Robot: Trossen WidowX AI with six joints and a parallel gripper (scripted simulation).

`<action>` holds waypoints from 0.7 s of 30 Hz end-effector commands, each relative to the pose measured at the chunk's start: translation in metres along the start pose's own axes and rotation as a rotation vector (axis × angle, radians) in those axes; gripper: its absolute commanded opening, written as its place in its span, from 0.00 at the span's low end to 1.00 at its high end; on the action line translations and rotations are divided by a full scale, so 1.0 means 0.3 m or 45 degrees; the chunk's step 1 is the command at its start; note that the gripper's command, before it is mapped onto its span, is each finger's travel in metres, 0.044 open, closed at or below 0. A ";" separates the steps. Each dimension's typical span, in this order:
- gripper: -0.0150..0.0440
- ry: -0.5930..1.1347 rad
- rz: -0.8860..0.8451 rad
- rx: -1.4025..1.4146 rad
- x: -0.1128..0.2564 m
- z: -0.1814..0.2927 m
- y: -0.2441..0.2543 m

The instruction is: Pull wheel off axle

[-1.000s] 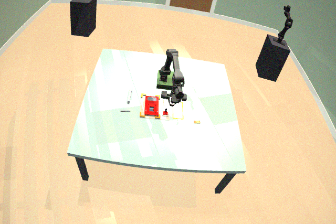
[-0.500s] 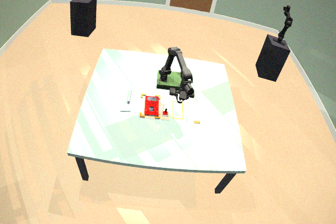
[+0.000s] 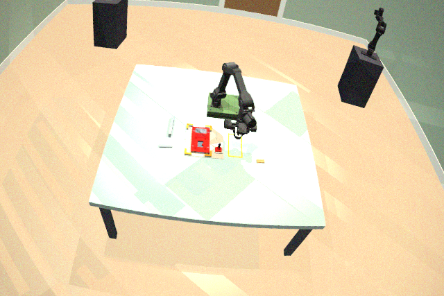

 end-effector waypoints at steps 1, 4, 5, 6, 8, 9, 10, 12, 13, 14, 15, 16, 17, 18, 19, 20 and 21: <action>0.25 0.014 0.003 -0.007 -0.073 -0.001 0.002; 0.25 0.014 0.004 -0.007 -0.135 -0.001 0.002; 0.25 0.014 0.004 -0.007 -0.156 0.000 0.002; 0.25 0.014 0.004 -0.007 -0.176 0.001 0.001; 0.25 0.014 0.004 -0.007 -0.217 0.004 0.000; 0.25 0.015 0.004 -0.007 -0.238 0.007 -0.001; 0.25 0.015 0.004 -0.007 -0.253 0.009 -0.002; 0.25 0.015 0.004 -0.007 -0.266 0.011 -0.003; 0.25 0.015 0.004 -0.007 -0.266 0.011 -0.003; 0.25 0.015 0.004 -0.007 -0.266 0.011 -0.003; 0.25 0.015 0.004 -0.007 -0.266 0.011 -0.003; 0.30 0.021 0.009 -0.002 -0.254 0.011 -0.003; 0.34 0.021 0.009 -0.002 -0.254 0.011 -0.003; 0.39 0.021 0.009 -0.002 -0.254 0.011 -0.003; 0.43 0.021 0.009 -0.002 -0.254 0.011 -0.003; 0.48 0.021 0.009 -0.002 -0.254 0.011 -0.003; 0.52 0.021 0.009 -0.002 -0.254 0.011 -0.003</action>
Point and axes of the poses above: the point midway between the two fingers, 35 mm back from their tips, its own x axis back along the fingers, its own y axis across the jaws, z = x × y, the point moved 9 cm from there along x, back along the fingers
